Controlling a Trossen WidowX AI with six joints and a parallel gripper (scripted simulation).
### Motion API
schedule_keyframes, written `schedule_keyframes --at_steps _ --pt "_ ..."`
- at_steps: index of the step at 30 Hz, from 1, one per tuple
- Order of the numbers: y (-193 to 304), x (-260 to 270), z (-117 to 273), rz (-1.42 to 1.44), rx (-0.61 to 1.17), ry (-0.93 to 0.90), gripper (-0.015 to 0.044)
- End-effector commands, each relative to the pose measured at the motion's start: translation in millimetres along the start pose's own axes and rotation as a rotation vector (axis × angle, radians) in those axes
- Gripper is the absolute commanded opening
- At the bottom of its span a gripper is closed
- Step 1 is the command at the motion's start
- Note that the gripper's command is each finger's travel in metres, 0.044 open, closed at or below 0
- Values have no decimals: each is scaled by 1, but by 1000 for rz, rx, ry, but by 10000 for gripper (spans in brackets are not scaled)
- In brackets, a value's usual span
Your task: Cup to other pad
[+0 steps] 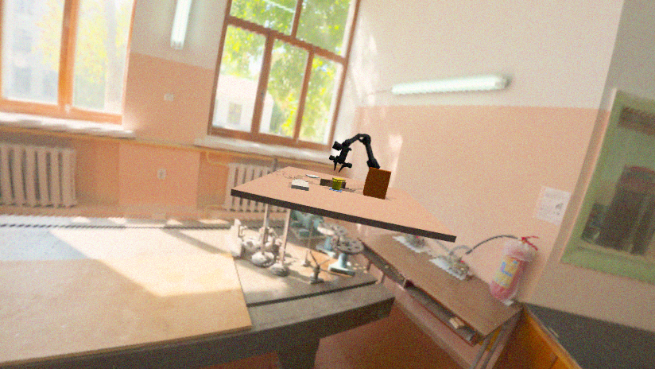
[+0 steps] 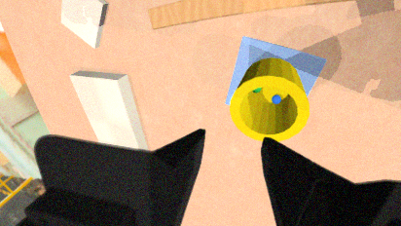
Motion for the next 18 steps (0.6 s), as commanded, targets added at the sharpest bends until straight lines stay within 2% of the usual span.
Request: schedule_keyframes --at_steps 1,18 --pt "37 -36 -37 -125 -242 243 167" --pt "37 -38 -43 -127 -246 245 167"
Point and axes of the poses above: the point midway between the two fingers, 35 mm back from their tips, its own z axis back along the fingers, its own x axis across the jaws, y = z × x, the point moved 4 cm from there along z, back along the fingers, and after that the axes turned 10 degrees about z, right-handed, at the moved point
